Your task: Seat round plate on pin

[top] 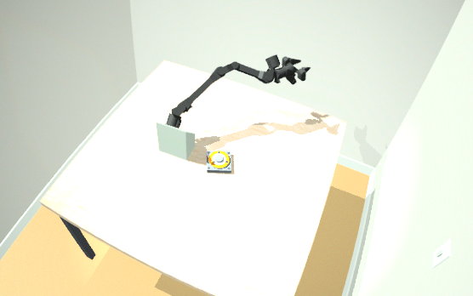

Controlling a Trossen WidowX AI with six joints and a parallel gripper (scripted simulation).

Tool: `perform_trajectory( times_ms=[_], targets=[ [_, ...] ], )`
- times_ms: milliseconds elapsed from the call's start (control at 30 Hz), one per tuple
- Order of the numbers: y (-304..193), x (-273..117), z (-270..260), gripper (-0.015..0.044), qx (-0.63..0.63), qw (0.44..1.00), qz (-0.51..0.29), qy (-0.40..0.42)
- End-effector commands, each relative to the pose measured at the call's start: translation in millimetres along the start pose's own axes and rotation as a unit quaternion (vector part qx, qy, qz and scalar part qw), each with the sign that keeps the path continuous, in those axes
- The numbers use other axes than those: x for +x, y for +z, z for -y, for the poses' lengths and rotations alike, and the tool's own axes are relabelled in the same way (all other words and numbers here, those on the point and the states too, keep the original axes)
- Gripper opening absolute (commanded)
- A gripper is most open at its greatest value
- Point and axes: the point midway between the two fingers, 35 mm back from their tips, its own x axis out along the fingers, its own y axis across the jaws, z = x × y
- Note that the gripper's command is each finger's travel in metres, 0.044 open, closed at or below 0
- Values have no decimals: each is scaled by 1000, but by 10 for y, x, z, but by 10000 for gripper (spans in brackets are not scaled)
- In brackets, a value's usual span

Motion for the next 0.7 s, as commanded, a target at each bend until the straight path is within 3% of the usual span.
perform_trajectory(
  times_ms=[0,67,267,467,667],
  targets=[
    [37,-15,-68,374,7,1000,8,7],
    [320,-186,-609,321,65,993,66,72],
    [597,-469,-1179,164,134,973,118,150],
    [928,-1027,-1910,6,237,919,165,268],
    [1159,-1659,-2453,0,328,847,182,377]
  ],
)
